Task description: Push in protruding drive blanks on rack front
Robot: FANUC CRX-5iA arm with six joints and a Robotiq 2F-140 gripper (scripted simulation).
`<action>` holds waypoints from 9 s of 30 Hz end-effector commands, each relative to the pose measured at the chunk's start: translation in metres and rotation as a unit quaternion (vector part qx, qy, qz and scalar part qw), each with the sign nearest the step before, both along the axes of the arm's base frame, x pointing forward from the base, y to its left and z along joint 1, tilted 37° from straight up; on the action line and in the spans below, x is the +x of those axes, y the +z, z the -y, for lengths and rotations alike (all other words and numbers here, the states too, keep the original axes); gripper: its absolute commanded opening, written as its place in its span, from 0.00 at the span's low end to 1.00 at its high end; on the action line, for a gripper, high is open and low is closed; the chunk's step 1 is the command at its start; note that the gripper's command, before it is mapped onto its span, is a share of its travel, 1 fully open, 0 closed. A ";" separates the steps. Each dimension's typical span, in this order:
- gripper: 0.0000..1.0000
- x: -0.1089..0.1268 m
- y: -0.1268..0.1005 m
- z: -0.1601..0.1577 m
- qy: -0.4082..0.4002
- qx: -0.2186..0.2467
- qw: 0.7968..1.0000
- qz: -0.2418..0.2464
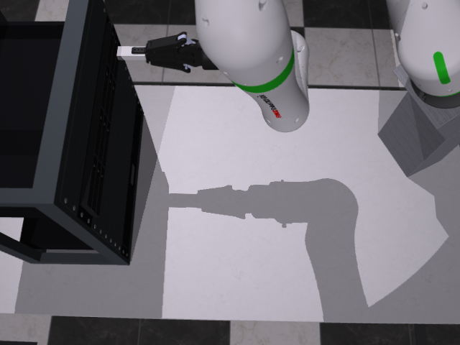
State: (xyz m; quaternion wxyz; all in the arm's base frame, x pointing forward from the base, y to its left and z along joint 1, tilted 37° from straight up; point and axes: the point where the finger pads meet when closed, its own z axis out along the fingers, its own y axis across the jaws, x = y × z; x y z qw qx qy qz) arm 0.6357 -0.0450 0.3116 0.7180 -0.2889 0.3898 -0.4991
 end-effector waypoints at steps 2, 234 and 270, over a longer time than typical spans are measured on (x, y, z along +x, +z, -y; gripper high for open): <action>0.10 0.001 0.001 0.000 0.000 0.000 1.000 0.001; 0.10 0.007 0.005 0.000 0.000 0.000 1.000 0.001; 0.10 -0.074 -0.020 0.010 0.000 0.000 1.000 0.001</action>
